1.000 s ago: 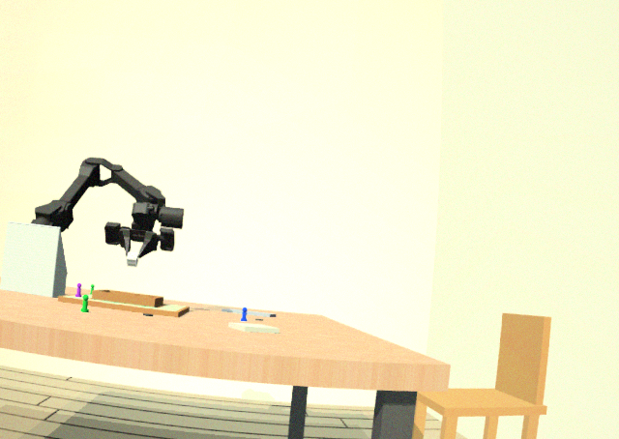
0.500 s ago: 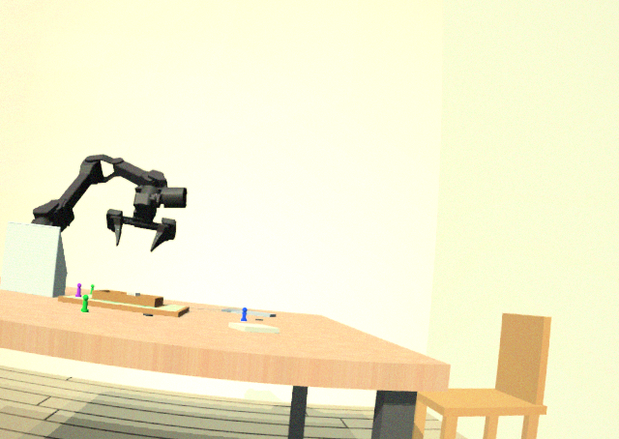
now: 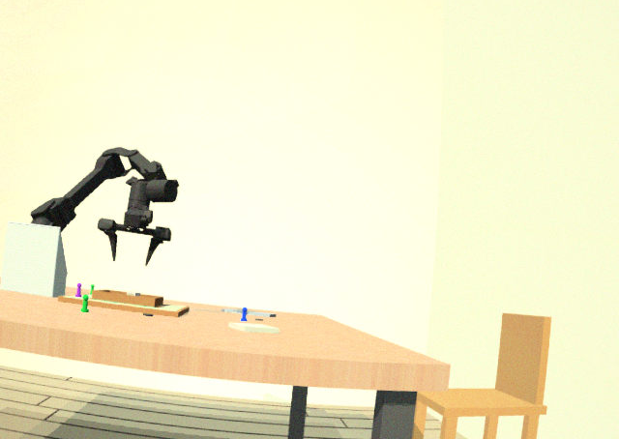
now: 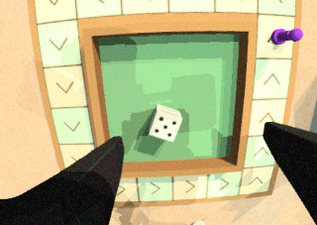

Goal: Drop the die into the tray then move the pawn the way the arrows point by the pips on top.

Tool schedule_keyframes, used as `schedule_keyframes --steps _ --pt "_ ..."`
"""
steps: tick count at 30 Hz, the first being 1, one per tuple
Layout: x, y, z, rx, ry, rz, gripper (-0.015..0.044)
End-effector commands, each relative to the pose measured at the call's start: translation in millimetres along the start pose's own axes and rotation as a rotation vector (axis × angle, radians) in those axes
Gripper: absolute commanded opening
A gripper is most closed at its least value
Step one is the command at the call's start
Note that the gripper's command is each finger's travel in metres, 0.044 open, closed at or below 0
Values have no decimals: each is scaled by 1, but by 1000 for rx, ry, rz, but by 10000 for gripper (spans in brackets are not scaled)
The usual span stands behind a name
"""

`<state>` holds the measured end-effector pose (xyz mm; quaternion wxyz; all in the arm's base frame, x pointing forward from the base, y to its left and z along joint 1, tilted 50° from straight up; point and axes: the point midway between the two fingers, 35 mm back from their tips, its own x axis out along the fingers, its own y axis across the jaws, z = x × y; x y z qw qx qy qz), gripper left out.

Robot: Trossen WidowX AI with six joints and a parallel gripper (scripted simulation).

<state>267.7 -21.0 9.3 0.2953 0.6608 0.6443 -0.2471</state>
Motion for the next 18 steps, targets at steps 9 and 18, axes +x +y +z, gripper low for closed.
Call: schedule_keyframes --steps 9,18 --pt "17 -60 41 -814 18 13 200" --pt "35 -108 54 -1454 33 61 200"
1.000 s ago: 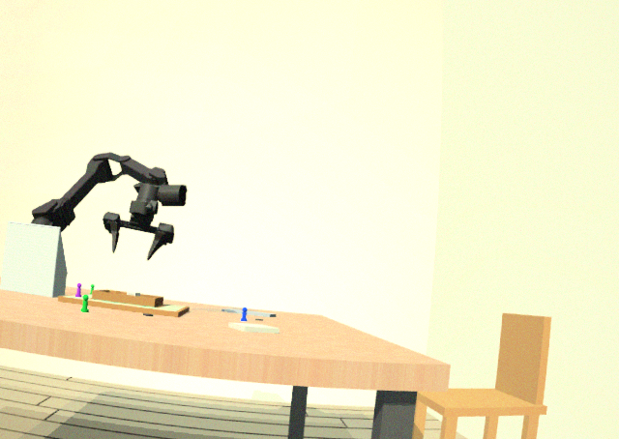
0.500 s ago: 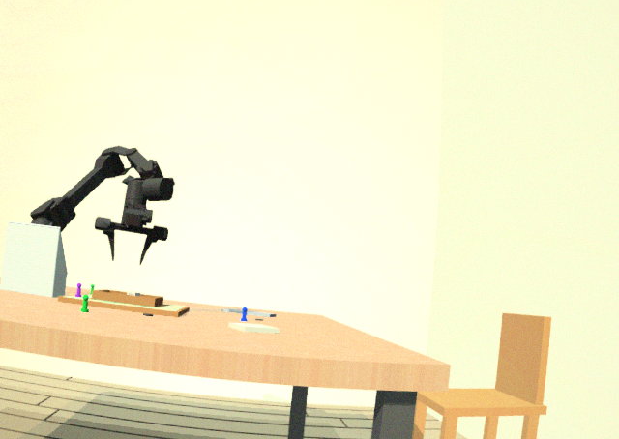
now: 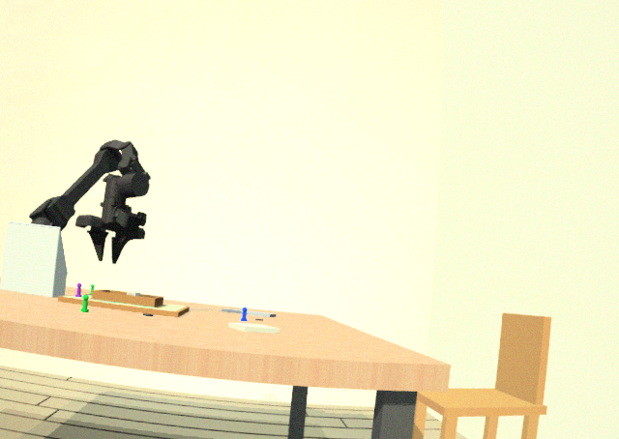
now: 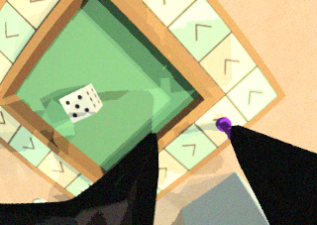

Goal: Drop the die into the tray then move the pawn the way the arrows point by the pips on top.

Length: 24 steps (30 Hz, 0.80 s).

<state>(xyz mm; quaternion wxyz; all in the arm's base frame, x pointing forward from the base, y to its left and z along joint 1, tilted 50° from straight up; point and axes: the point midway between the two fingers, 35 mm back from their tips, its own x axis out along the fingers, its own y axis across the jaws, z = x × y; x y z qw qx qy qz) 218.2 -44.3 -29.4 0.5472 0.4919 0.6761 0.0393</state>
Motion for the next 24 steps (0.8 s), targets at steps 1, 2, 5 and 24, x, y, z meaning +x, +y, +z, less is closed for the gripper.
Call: schedule_keyframes --steps 1,2,5,24 --pt "25 -49 -35 -658 35 50 200" --pt "26 -51 -37 -707 33 54 200" --pt "27 -53 -40 -787 31 60 200" --pt "38 -52 -38 -787 31 60 200"
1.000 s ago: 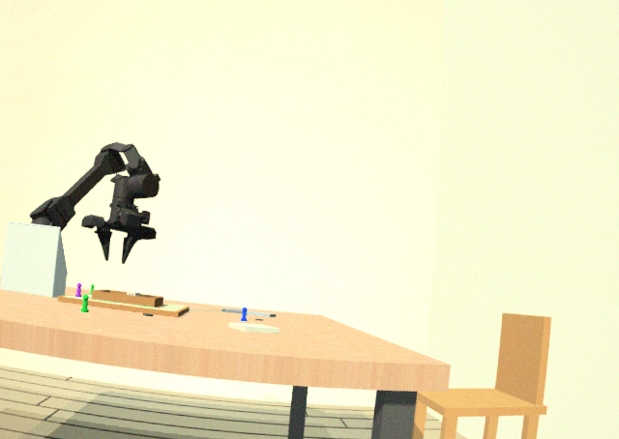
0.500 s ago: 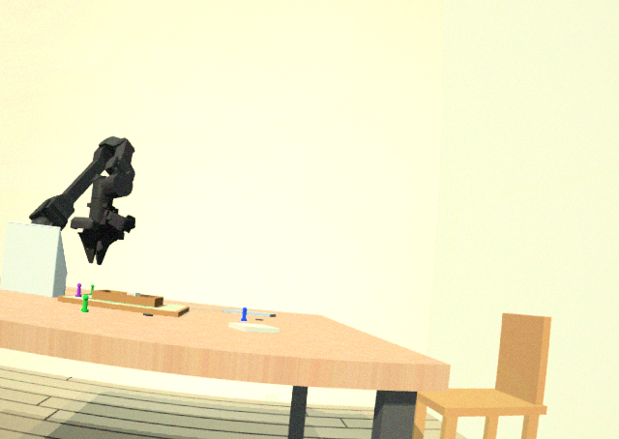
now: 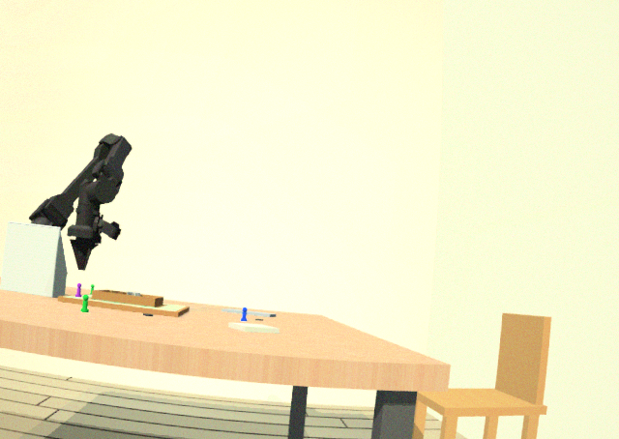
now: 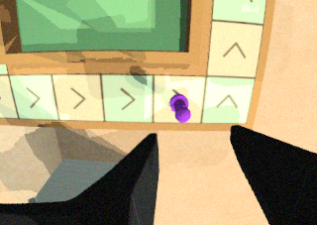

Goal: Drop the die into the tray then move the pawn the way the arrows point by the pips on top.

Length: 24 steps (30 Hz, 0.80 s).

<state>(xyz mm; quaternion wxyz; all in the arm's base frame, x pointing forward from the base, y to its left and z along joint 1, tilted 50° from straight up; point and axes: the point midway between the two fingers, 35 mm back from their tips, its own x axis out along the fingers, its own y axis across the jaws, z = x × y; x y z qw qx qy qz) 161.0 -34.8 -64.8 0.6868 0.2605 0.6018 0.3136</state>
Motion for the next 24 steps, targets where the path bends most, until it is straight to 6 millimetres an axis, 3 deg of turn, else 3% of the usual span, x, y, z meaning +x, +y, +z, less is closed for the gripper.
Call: schedule_keyframes --steps 1,24 --pt "15 2 -3 1 7 13 200" --pt "46 2 -2 1 7 13 200"
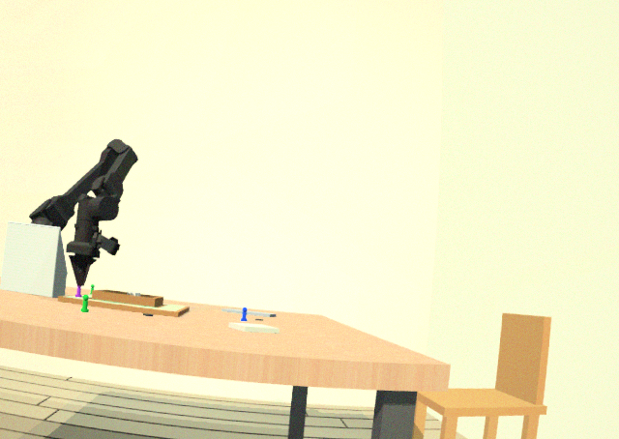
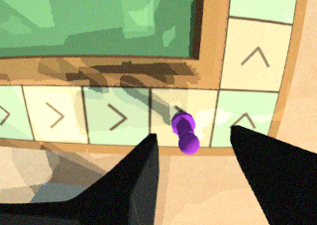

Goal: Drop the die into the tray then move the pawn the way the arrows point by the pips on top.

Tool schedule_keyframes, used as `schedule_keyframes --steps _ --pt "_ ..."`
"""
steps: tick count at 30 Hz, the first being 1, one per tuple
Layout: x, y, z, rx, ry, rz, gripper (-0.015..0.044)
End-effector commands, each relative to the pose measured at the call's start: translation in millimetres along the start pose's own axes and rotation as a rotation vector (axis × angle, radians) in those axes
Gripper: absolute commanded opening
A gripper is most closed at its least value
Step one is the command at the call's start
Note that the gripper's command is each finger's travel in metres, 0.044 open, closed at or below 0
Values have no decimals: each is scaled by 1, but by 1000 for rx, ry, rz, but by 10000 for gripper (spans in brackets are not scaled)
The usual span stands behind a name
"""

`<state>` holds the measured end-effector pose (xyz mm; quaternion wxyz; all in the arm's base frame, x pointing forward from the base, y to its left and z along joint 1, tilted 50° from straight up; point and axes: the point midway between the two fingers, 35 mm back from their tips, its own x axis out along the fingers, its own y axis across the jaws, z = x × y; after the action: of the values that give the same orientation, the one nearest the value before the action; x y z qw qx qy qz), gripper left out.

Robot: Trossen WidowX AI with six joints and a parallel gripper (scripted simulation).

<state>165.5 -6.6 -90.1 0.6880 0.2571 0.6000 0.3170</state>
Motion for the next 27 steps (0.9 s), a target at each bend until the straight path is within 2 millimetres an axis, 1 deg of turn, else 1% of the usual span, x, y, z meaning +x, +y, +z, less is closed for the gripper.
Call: schedule_keyframes --steps 1,9,15,21,24,27 --pt "9 2 -3 11 7 13 200" --pt "19 3 -4 11 7 15 200" --pt "19 3 -4 11 7 15 43" --pt "19 3 -4 11 7 15 3" --pt "18 3 -4 11 7 15 0" --pt "6 0 -1 12 6 8 0"
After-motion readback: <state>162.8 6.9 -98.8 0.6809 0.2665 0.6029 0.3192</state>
